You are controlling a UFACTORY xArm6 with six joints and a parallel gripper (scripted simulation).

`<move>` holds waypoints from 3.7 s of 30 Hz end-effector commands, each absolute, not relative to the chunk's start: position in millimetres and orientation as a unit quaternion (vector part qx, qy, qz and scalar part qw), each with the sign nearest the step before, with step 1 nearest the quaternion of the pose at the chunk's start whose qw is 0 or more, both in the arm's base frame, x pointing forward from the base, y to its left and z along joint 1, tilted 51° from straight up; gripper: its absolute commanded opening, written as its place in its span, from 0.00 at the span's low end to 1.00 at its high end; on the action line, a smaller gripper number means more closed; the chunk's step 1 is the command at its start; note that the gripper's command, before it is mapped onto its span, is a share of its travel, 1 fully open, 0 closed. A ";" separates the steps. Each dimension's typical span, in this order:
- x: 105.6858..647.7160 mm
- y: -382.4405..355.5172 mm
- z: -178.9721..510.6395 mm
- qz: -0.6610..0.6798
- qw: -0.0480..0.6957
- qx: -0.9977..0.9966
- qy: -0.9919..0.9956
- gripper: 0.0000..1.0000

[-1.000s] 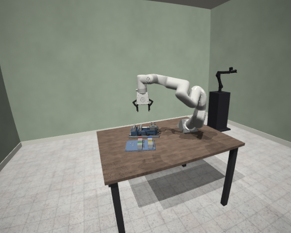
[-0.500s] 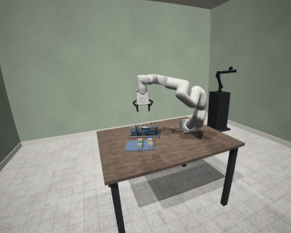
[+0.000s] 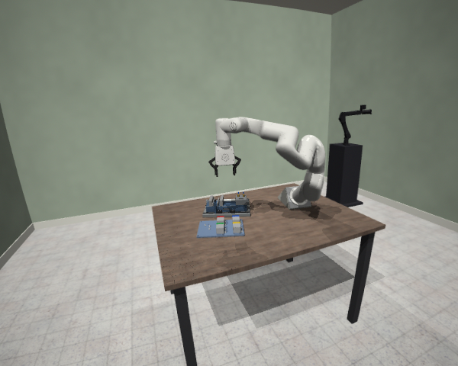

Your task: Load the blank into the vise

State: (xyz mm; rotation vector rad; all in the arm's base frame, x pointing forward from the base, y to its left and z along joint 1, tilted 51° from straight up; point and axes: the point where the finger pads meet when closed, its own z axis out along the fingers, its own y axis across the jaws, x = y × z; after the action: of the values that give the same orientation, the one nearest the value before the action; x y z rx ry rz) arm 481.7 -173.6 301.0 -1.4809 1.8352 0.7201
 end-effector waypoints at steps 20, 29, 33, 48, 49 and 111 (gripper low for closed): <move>481.8 -174.8 302.1 0.294 0.315 -0.520 0.737 1.00; 481.8 -174.7 302.0 0.293 0.316 -0.524 0.735 0.76; 481.8 -174.7 302.0 0.293 0.316 -0.524 0.735 0.76; 481.8 -174.7 302.0 0.293 0.316 -0.524 0.735 0.76; 481.8 -174.7 302.0 0.293 0.316 -0.524 0.735 0.76; 479.9 -76.4 260.2 0.295 0.314 -0.521 0.737 0.76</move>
State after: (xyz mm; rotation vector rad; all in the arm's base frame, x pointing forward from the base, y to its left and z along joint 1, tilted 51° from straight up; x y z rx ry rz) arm 479.8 -83.7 262.8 -1.3721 1.9429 0.7802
